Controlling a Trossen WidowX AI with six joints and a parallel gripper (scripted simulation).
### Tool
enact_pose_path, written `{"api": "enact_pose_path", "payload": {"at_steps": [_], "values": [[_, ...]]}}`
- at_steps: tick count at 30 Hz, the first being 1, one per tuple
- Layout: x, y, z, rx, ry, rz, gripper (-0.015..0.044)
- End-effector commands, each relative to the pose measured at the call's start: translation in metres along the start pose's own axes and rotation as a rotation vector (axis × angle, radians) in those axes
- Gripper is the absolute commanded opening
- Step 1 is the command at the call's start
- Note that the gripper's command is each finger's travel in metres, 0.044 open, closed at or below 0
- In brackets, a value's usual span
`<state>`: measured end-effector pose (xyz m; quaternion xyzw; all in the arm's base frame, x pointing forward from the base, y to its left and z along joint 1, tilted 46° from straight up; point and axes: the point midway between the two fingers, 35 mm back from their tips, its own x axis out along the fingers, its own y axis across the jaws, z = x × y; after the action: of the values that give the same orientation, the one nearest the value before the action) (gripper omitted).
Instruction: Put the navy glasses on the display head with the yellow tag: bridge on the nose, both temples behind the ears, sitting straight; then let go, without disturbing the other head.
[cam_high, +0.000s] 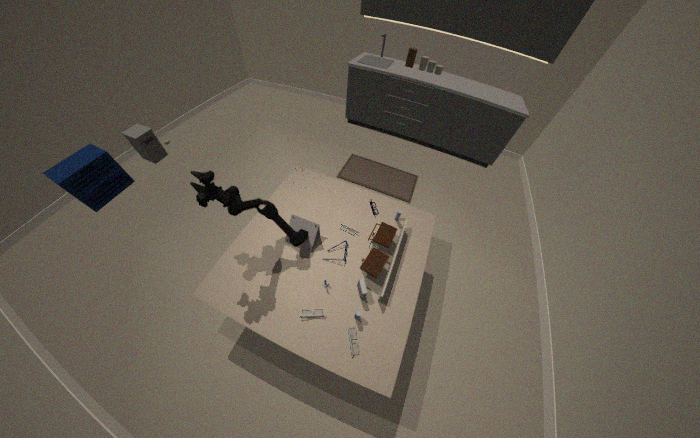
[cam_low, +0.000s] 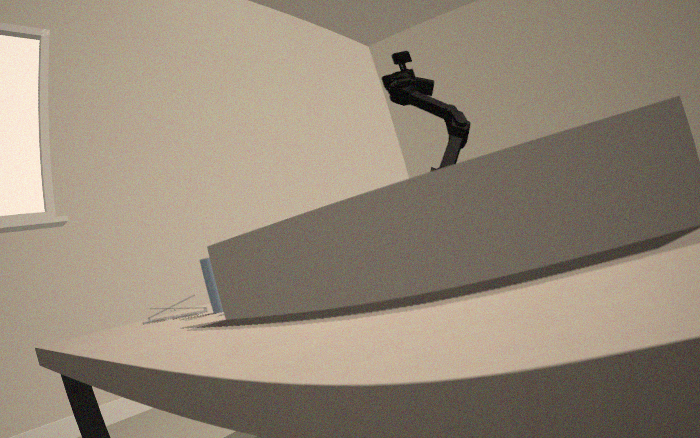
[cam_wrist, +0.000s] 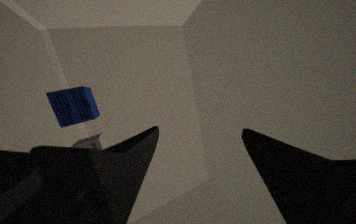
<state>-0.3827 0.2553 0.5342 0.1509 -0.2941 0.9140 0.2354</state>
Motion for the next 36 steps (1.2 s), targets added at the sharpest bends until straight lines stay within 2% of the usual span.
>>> {"api": "enact_pose_path", "payload": {"at_steps": [1, 8, 10, 17, 22, 28, 31, 36], "values": [[0.000, 0.000, 0.000, 0.000, 0.000, 0.000, 0.0426], [0.000, 0.000, 0.000, 0.000, 0.000, 0.000, 0.0440], [-0.002, -0.001, 0.012, -0.030, -0.029, -0.004, 0.0387], [-0.035, -0.009, 0.118, -0.305, -0.299, -0.083, 0.0204], [-0.053, -0.016, 0.146, -0.335, -0.353, -0.178, 0.0200], [-0.105, -0.027, 0.226, -0.538, -0.556, -0.322, 0.0200], [-0.122, -0.030, 0.239, -0.626, -0.576, -0.407, 0.0200], [-0.178, -0.040, 0.292, -0.782, -0.713, -0.579, 0.0200]]}}
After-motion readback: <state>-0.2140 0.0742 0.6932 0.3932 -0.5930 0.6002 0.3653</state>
